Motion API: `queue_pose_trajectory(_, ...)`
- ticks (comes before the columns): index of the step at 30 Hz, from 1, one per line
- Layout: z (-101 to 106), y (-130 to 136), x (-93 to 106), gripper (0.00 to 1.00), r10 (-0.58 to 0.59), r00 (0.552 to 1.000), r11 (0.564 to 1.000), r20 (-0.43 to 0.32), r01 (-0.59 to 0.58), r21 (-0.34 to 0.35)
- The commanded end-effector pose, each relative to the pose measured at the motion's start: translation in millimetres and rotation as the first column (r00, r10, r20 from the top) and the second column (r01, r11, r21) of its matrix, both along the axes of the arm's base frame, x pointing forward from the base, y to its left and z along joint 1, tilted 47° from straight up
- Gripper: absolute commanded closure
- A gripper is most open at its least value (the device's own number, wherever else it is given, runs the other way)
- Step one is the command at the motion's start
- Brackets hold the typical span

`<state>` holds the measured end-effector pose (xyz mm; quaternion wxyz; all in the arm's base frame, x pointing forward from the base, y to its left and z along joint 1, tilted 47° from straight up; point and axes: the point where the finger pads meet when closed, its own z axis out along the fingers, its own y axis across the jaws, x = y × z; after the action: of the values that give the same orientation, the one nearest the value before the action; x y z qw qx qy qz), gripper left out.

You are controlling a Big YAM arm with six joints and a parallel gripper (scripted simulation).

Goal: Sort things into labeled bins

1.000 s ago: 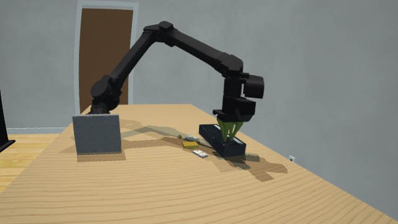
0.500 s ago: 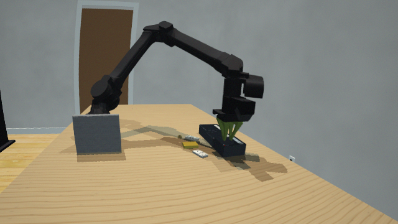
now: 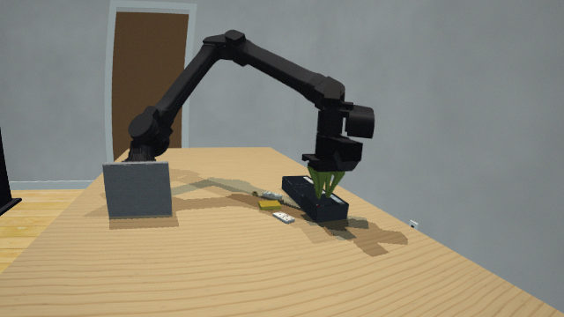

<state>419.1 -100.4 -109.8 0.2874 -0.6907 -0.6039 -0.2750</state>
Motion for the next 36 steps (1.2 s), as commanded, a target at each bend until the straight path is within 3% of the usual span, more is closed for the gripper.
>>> queue_pose_trajectory(1,9.5,-11.5,14.4,0.77,-0.005,0.999,1.000,0.033,0.005,-0.020)
queue_pose_trajectory(17,11.0,-11.6,15.6,0.77,-0.005,0.999,1.000,0.033,0.006,-0.020)
queue_pose_trajectory(18,22.7,-8.9,28.9,0.77,0.014,0.998,0.999,0.055,-0.012,-0.033)
queue_pose_trajectory(19,11.2,-11.6,15.8,0.77,-0.005,0.999,1.000,0.033,0.006,-0.020)
queue_pose_trajectory(20,22.9,-8.9,29.0,0.77,0.013,0.998,0.999,0.054,-0.011,-0.033)
queue_pose_trajectory(21,11.4,-11.6,15.9,0.77,-0.005,0.999,1.000,0.033,0.006,-0.020)
queue_pose_trajectory(29,11.8,-11.6,16.4,0.77,-0.005,0.999,1.000,0.033,0.006,-0.020)
queue_pose_trajectory(30,23.5,-8.8,29.6,0.77,0.011,0.999,0.999,0.053,-0.009,-0.032)
queue_pose_trajectory(32,30.3,-34.3,24.0,0.77,-0.015,0.998,0.999,0.063,0.017,-0.038)
queue_pose_trajectory(36,34.7,-38.7,24.0,0.77,-0.015,0.998,0.999,0.064,0.018,-0.037)
